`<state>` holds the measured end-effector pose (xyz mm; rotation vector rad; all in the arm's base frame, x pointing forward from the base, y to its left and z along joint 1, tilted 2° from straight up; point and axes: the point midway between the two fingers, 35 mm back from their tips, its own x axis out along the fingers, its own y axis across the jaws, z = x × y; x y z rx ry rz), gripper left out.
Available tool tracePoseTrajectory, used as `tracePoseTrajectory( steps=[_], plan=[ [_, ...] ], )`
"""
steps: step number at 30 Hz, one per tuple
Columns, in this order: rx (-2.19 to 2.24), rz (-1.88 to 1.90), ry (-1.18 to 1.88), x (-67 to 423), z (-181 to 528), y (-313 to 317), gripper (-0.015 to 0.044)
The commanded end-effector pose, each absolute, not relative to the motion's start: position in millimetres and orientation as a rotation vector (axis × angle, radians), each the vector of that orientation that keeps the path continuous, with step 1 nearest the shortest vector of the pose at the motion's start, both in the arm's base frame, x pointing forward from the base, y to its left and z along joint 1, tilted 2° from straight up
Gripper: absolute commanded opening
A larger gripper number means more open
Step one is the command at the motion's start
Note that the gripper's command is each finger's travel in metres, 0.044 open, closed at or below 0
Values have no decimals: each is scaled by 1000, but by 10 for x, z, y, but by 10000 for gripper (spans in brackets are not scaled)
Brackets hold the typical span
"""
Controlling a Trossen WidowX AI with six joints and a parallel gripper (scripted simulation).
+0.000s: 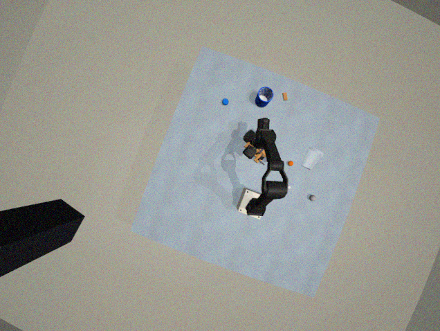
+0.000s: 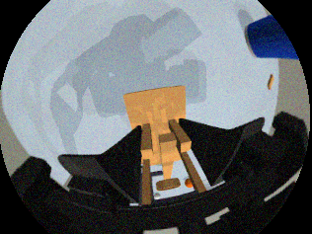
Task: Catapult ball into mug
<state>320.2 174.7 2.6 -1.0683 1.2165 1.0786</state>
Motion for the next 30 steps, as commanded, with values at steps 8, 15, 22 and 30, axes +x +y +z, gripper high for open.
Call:
tracePoseTrajectory(
  steps=[8,15,22,30],
  plan=[
    [-1068,1079,1215,3205,33,1749,368],
    [-1067,1080,1216,3170,922,1718,440],
    [-1065,1075,1210,3192,847,1732,440],
    [-1072,1070,1213,3144,960,1702,440]
  ],
)
